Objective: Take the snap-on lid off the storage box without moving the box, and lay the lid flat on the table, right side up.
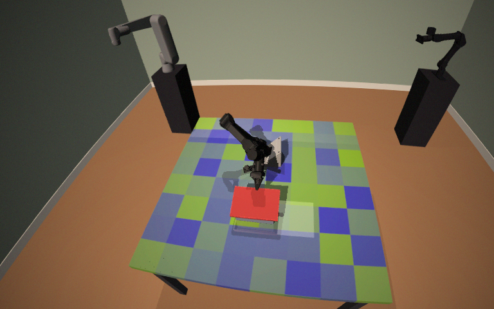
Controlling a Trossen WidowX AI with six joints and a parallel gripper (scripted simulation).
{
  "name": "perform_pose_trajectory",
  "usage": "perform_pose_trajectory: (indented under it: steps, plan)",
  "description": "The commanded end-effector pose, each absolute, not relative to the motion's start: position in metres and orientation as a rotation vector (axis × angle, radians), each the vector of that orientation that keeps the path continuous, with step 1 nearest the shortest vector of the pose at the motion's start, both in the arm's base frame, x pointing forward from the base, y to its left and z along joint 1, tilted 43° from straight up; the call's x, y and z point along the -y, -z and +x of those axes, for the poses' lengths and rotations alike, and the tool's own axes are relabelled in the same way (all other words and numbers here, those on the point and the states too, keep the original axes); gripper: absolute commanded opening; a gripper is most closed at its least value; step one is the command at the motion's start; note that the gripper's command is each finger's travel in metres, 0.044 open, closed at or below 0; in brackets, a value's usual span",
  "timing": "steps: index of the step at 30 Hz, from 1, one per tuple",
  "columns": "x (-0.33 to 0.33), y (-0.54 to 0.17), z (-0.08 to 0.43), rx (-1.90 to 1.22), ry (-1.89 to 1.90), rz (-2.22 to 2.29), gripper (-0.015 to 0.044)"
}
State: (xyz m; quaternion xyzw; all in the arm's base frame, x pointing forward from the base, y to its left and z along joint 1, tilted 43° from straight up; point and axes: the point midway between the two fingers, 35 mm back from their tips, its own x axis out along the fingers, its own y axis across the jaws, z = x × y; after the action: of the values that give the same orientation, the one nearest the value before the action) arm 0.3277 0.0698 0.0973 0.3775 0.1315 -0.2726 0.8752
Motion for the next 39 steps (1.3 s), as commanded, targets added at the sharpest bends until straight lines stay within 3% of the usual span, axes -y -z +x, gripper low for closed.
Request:
perform_pose_trajectory:
  steps: [1, 39]
  plan:
    - [-0.078, -0.108, 0.33, -0.265, 0.553, 0.803, 0.0]
    - [-0.112, -0.145, 0.338, -0.266, 0.553, 0.804, 0.0]
